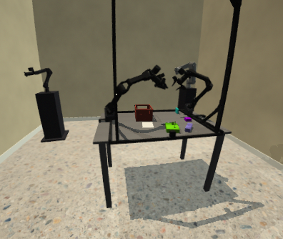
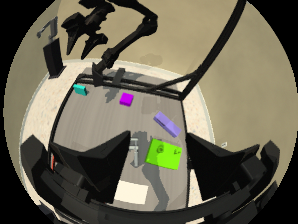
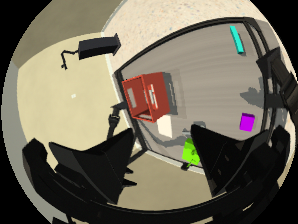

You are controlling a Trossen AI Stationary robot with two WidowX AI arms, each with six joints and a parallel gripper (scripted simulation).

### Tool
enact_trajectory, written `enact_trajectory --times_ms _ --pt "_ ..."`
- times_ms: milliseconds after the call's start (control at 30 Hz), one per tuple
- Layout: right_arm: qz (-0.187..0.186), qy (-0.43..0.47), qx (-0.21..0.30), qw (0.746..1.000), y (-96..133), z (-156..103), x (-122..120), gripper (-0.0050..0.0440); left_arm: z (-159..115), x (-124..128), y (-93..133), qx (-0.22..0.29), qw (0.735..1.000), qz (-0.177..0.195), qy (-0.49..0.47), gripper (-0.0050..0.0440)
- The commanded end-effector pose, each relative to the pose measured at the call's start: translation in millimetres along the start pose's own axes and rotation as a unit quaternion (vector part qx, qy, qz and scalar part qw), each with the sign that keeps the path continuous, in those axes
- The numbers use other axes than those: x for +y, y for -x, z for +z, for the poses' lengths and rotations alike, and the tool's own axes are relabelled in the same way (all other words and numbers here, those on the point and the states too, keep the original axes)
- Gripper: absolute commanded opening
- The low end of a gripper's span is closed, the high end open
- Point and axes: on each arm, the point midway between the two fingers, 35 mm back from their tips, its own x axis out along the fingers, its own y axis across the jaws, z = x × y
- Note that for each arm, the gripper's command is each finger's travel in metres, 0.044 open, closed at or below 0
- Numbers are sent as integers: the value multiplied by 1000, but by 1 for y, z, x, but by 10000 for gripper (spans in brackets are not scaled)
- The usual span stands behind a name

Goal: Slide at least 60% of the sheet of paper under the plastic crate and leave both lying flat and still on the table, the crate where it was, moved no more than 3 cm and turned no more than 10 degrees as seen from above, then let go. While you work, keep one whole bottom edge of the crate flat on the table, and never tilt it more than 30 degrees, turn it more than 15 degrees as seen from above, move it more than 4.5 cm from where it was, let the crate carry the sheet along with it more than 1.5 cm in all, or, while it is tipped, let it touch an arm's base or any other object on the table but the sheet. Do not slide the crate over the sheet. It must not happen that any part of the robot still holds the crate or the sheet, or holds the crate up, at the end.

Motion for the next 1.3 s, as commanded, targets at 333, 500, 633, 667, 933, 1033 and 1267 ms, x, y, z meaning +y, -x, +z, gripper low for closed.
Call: enact_trajectory --times_ms 333,500,633,667,933,1033,1267 --pt "13 40 -65 997 -72 26 17 150 -46 2 -30 42 991 39 -121 60" --pt "31 58 -86 994 -99 33 24 150 -67 4 -40 66 980 54 -179 60" --pt "49 70 -99 991 -120 36 28 150 -84 6 -48 88 968 65 -227 60" --pt "54 73 -102 991 -125 36 29 150 -88 7 -50 94 964 67 -240 60" --pt "86 87 -112 986 -153 37 34 150 -113 10 -59 132 936 78 -316 60" --pt "104 94 -115 984 -166 36 36 150 -126 11 -63 152 919 81 -353 60" --pt "147 106 -113 977 -193 31 36 150 -157 15 -70 203 871 83 -440 60"
